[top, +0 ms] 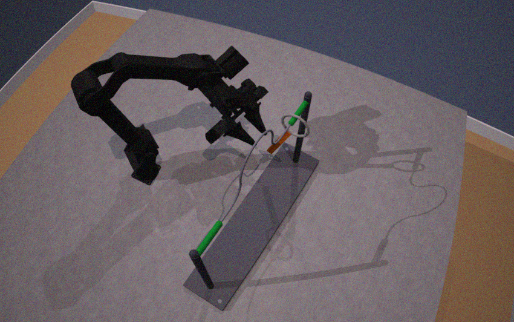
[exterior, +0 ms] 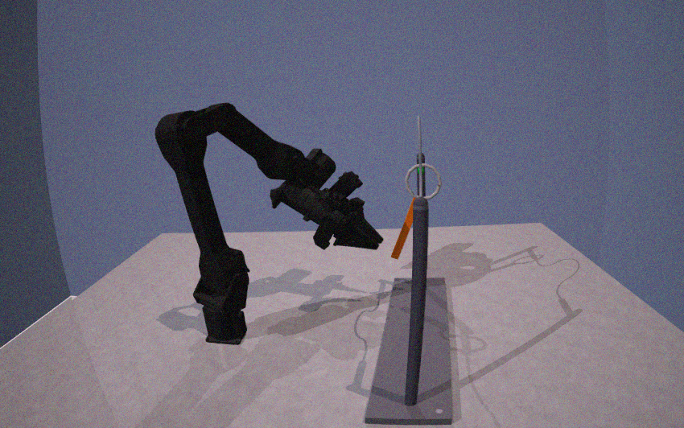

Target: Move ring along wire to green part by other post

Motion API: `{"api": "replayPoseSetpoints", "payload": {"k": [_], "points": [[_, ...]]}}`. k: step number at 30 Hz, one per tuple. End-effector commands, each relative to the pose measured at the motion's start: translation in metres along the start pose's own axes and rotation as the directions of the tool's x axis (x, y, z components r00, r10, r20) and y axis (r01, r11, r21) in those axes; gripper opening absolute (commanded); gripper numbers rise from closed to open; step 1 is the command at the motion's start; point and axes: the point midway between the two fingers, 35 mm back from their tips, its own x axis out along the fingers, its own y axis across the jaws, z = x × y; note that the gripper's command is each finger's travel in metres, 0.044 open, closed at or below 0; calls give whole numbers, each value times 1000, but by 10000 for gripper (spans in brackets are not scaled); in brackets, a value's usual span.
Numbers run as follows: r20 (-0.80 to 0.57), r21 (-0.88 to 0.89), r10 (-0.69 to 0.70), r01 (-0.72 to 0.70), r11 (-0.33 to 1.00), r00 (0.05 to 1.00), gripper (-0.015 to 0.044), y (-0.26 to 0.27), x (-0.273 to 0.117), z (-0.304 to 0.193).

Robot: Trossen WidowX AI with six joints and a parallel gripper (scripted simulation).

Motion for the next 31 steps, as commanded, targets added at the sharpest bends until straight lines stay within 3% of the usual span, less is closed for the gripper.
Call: {"api": "replayPoseSetpoints", "payload": {"k": [1,8,31], "points": [[3,3,6,-6,1000,1000,265,2,-26,0],[11,1,8,-8,1000,1000,440,-1,-44,2],[11,1,8,-8,1000,1000,440,-1,-44,2]]}}
